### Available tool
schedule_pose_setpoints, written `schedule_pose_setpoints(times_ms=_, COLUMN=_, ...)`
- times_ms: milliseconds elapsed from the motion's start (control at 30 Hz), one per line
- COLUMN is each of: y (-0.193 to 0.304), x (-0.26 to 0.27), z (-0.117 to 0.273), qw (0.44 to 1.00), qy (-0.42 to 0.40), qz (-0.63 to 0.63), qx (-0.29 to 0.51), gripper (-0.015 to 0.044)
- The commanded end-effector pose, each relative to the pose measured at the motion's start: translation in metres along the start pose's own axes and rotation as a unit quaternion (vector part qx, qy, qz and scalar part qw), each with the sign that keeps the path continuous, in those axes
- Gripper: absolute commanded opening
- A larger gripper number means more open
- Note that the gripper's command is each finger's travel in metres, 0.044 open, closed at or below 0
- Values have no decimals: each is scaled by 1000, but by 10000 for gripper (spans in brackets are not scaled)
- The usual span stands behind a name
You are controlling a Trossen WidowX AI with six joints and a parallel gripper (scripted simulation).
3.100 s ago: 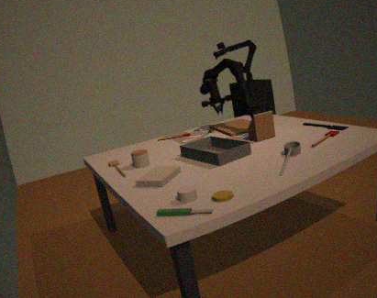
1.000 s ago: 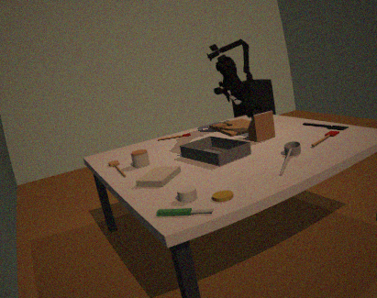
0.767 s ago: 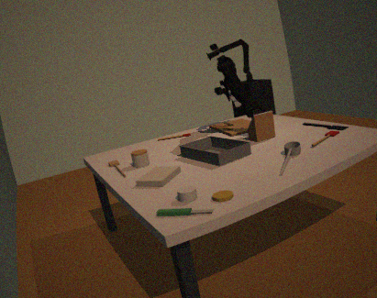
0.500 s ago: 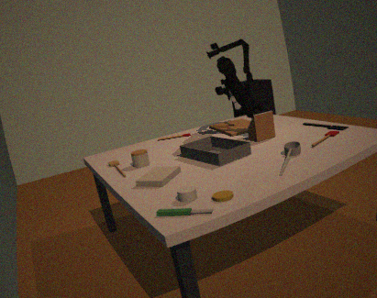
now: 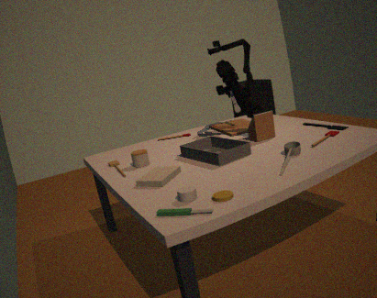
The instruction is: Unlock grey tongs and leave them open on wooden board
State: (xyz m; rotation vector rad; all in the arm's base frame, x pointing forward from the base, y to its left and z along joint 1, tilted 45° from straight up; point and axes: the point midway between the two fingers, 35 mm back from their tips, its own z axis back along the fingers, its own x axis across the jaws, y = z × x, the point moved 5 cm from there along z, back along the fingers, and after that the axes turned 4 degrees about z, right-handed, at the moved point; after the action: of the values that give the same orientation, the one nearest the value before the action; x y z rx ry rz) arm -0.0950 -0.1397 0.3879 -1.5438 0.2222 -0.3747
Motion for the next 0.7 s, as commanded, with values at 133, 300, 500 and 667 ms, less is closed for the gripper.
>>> schedule_pose_setpoints(times_ms=133, y=5, x=1, z=9, qw=998, qy=-7, qz=3, qx=-65, gripper=-150)
schedule_pose_setpoints(times_ms=300, y=11, x=2, z=15, qw=995, qy=-12, qz=6, qx=-103, gripper=-150)
schedule_pose_setpoints(times_ms=500, y=19, x=4, z=22, qw=989, qy=-20, qz=13, qx=-146, gripper=-150)
schedule_pose_setpoints(times_ms=667, y=28, x=6, z=28, qw=983, qy=-29, qz=21, qx=-179, gripper=-150)
